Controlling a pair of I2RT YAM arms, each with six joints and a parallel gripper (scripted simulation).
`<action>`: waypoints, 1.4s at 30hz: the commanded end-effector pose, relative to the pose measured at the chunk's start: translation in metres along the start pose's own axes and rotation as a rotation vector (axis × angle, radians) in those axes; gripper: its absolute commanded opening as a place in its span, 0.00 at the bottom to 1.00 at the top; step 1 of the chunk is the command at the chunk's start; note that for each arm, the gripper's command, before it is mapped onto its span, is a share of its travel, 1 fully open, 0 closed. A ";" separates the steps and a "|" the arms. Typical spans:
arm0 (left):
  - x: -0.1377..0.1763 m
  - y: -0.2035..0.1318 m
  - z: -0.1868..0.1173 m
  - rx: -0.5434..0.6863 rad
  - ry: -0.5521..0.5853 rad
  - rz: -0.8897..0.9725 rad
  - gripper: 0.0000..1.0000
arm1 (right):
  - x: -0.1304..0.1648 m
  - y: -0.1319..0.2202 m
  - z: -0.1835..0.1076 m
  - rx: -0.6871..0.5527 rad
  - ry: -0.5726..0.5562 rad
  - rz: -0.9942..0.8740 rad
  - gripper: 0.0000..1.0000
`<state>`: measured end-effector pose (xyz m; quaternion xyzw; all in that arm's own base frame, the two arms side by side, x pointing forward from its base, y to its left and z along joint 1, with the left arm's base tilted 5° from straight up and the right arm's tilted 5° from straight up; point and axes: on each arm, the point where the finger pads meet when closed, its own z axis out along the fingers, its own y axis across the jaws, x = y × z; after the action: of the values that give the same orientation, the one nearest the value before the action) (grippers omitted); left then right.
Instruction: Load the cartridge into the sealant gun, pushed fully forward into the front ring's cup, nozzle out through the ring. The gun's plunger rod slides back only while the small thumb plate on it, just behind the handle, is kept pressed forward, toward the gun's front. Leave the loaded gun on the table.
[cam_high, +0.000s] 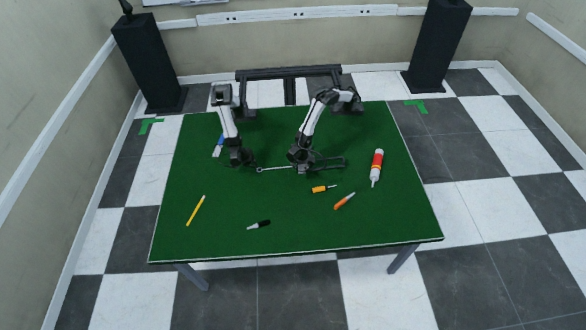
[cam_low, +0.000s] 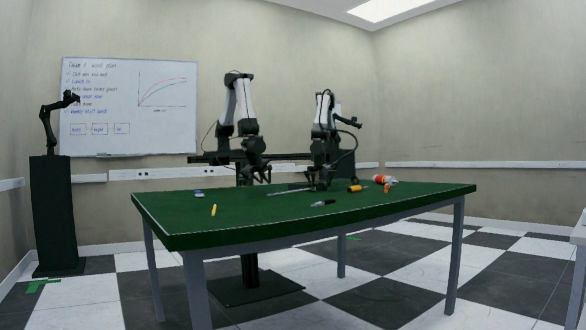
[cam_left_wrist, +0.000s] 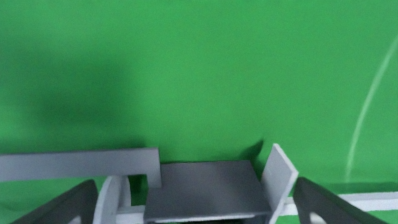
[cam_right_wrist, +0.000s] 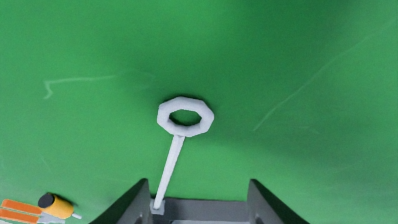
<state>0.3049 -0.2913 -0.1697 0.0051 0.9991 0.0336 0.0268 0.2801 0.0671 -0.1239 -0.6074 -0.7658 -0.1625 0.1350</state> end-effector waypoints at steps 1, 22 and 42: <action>-0.008 -0.007 -0.006 0.017 -0.006 0.002 0.99 | -0.001 -0.001 0.005 0.011 0.005 0.002 0.51; -0.006 -0.008 -0.012 0.034 -0.020 0.003 0.77 | -0.001 -0.001 0.005 0.011 0.005 0.002 0.51; -0.007 -0.010 -0.013 0.039 -0.024 -0.001 0.19 | -0.001 -0.001 0.005 0.011 0.005 0.002 0.51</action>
<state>0.3070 -0.2921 -0.1679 0.0058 0.9990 0.0332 0.0291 0.2801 0.0671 -0.1239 -0.6074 -0.7658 -0.1625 0.1350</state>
